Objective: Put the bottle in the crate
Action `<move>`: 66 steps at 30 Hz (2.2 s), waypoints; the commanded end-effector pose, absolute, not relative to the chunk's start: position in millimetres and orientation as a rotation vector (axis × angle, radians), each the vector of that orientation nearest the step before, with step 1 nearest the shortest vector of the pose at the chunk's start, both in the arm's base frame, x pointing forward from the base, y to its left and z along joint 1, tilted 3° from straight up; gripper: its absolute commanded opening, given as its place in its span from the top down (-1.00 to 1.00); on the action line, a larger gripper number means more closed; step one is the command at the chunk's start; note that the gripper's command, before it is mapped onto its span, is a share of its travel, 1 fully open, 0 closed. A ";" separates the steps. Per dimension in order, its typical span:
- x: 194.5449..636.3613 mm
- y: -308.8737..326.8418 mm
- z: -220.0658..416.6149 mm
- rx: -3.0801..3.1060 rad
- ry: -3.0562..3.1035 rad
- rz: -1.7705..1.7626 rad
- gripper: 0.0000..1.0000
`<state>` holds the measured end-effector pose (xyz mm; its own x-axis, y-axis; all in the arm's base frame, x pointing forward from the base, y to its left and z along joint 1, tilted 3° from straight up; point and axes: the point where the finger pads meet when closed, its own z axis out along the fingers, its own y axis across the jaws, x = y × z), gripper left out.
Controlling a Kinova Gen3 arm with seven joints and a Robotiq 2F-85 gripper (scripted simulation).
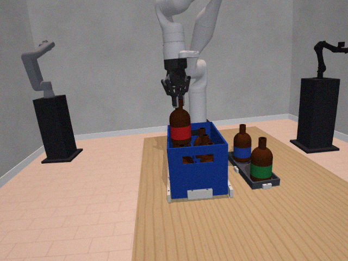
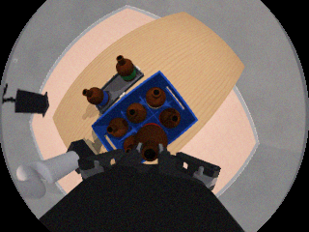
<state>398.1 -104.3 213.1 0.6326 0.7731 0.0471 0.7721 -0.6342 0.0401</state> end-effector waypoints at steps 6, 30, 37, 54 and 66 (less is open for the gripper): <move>398.1 -104.9 206.1 2.825 1.334 0.092 1.00; 399.5 -104.6 183.4 2.825 1.334 0.092 1.00; 399.7 -104.6 179.1 2.825 1.334 0.092 1.00; 399.8 -104.6 177.6 2.825 1.334 0.092 1.00; 399.8 -104.6 177.6 2.825 1.334 0.092 1.00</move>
<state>399.5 -104.4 177.1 0.6339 0.7721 0.0450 0.7713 -0.6354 0.0384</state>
